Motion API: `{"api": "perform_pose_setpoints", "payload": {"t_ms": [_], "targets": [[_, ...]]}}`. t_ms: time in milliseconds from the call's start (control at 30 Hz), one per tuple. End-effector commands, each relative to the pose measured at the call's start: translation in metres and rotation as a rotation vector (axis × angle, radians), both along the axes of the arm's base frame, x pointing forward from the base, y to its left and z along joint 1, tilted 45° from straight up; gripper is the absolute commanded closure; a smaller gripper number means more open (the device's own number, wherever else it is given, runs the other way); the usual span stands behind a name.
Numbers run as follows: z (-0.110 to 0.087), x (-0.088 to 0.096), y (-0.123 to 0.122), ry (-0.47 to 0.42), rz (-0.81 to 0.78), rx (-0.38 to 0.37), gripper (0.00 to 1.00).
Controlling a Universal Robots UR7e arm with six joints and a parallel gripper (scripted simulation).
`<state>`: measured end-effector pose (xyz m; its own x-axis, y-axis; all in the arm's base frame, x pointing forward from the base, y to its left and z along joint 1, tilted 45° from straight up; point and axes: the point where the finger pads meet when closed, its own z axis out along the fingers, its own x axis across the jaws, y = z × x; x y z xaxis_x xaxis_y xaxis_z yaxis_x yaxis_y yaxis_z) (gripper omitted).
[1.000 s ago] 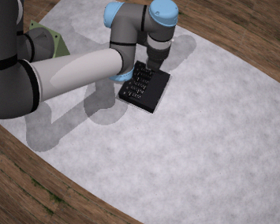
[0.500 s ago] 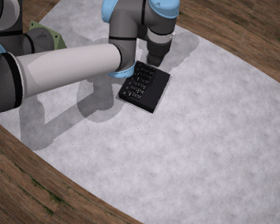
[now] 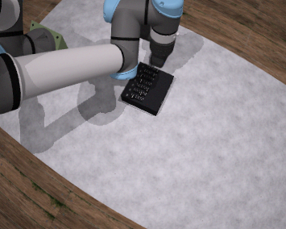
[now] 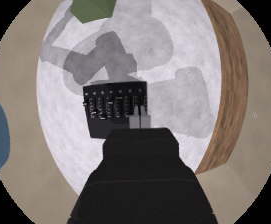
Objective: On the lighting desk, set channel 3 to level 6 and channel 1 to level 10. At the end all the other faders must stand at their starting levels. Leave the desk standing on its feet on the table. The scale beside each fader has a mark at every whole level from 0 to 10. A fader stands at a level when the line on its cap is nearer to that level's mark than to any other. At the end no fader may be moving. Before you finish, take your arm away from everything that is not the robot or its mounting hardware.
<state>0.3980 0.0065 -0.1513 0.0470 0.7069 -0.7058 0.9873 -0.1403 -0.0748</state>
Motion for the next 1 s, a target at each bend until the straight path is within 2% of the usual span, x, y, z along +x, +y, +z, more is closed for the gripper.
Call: {"api": "perform_pose_setpoints", "payload": {"t_ms": [0,33,100,200,967], "targets": [[0.018,-0.026,-0.014,-0.002,0.002,0.001,1.0],[0.023,-0.034,-0.018,-0.002,0.002,0.001,1.0],[0.023,-0.034,-0.018,-0.002,0.002,0.001,1.0],[0.03,-0.047,-0.024,-0.002,0.002,0.001,1.0],[0.031,-0.047,-0.024,-0.002,0.002,0.001,1.0]]}}
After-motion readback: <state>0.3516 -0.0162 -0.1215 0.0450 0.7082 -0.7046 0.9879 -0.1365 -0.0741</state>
